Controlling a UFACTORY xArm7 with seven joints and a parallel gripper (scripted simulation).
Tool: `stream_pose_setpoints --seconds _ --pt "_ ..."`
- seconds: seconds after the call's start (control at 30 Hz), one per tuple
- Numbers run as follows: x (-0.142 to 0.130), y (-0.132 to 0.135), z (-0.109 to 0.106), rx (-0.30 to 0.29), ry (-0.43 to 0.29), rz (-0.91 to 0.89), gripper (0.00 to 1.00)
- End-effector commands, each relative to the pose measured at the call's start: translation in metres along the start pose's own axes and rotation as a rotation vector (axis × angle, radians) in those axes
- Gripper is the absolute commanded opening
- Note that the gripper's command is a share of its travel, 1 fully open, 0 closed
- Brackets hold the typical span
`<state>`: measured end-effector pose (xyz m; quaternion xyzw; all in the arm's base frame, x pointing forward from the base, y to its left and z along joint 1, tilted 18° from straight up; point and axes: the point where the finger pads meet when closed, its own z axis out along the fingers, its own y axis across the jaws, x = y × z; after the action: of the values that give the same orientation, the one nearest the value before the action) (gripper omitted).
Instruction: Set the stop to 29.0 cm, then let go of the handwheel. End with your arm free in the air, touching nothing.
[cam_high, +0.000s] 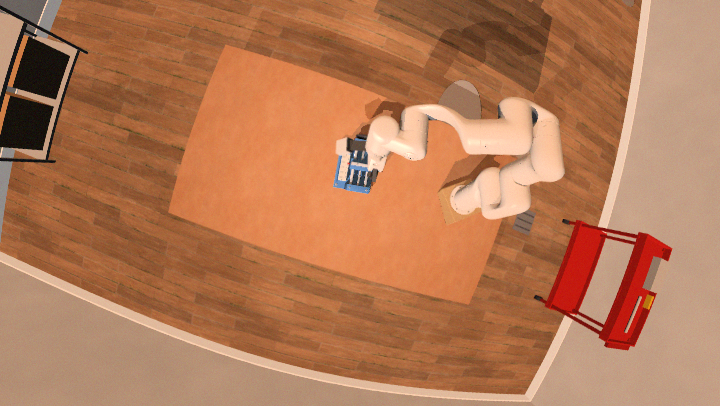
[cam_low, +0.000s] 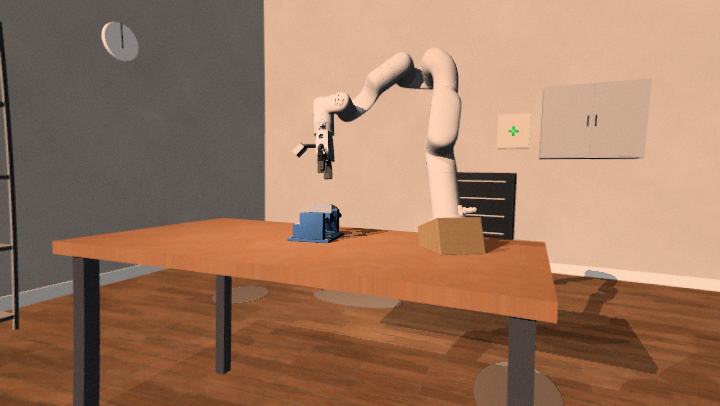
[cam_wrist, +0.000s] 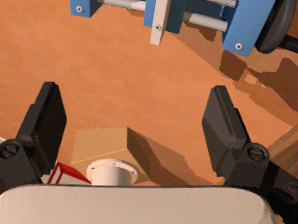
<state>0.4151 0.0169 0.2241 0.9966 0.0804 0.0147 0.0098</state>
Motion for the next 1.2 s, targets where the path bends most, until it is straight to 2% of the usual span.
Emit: stream_pose_setpoints --seconds 0.0,0.03,0.07,0.47,0.5,0.9,0.93,1.17 --pt "0.001 0.0 -0.002 0.0 0.002 0.004 1.0" --pt "0.001 0.0 -0.002 0.0 0.002 0.004 1.0" --pt "-0.012 0.011 -0.02 0.014 -0.021 0.121 1.0" --pt "-0.012 0.011 -0.02 0.014 -0.021 0.121 1.0" --pt "-0.017 0.02 -0.025 0.009 -0.022 0.219 1.0" --pt "-0.017 0.02 -0.025 0.009 -0.022 0.219 1.0" --pt "-0.016 0.028 -0.025 -0.006 -0.011 0.306 1.0" --pt "-0.016 0.028 -0.025 -0.006 -0.011 0.306 1.0"
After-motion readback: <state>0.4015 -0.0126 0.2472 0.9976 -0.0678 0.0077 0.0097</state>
